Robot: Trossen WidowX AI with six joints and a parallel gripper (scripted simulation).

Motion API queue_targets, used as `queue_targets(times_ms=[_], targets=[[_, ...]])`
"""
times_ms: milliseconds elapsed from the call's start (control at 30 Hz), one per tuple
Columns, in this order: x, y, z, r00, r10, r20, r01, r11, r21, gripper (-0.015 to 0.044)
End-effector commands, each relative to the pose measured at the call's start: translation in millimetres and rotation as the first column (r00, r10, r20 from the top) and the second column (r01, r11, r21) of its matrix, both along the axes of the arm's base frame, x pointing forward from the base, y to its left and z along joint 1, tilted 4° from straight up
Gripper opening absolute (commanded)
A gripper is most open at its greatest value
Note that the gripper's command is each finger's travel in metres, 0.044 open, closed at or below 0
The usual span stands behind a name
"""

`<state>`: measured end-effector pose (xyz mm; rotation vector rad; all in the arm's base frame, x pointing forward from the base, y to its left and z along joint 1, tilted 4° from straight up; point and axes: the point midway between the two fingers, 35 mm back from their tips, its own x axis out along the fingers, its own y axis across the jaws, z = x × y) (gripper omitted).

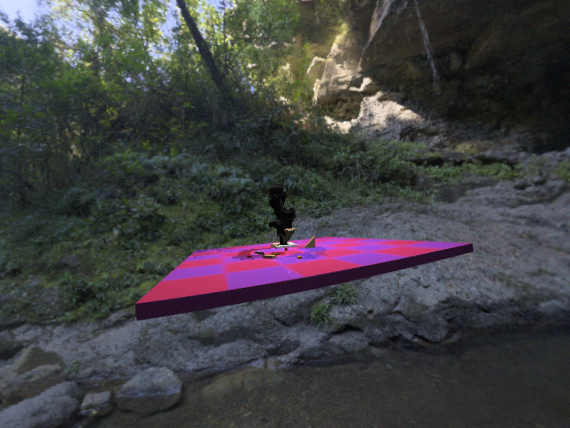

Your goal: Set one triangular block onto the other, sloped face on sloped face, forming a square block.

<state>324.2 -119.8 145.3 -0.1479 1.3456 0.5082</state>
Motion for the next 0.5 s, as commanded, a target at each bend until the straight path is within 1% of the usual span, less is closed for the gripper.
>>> queue_targets(times_ms=[0, 233, 467], targets=[[-0.7, 0.6, 1.3, 0.991, 0.125, 0.038, -0.124, 0.991, -0.045, 0.0], [-0.5, 1.3, 2.2, 0.936, 0.343, 0.081, -0.332, 0.935, -0.126, 0.0], [-0.2, 1.8, 3.3, 0.832, 0.546, 0.097, -0.518, 0.828, -0.212, 0.0]])
